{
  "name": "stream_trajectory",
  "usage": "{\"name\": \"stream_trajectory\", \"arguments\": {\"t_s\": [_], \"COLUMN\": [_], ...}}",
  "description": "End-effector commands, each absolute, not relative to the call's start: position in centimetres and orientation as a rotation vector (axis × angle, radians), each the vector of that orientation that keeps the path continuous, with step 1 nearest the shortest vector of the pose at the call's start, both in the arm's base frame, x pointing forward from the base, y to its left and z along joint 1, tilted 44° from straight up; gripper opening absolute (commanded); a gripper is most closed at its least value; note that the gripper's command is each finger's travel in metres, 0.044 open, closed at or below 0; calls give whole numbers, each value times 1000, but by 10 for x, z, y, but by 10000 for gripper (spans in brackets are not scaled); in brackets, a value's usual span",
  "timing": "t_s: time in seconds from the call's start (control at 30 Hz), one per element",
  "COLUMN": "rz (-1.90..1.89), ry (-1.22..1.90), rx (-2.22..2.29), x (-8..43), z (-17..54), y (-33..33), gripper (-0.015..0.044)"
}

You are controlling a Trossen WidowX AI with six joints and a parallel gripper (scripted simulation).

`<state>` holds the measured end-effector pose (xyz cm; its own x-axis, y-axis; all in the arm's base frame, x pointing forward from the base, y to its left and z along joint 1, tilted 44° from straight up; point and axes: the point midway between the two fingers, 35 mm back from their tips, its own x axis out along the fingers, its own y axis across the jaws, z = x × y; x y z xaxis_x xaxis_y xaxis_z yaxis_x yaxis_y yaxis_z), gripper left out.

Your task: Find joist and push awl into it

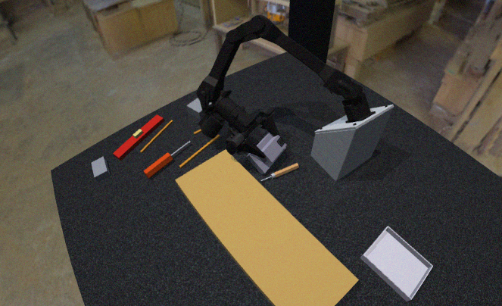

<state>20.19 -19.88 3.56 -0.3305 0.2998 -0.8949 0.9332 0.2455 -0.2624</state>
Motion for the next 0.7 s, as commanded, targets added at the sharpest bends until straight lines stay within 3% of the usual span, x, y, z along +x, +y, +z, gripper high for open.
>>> {"name": "stream_trajectory", "arguments": {"t_s": [0.0,0.27,0.67], "rz": [-1084,-1084,-1084], "ry": [1790,1790,1790], "rx": [1133,1133,1133], "x": [202,202,202], "z": [35,35,35], "y": [-199,-199,-199], "gripper": [184,381,381]}}
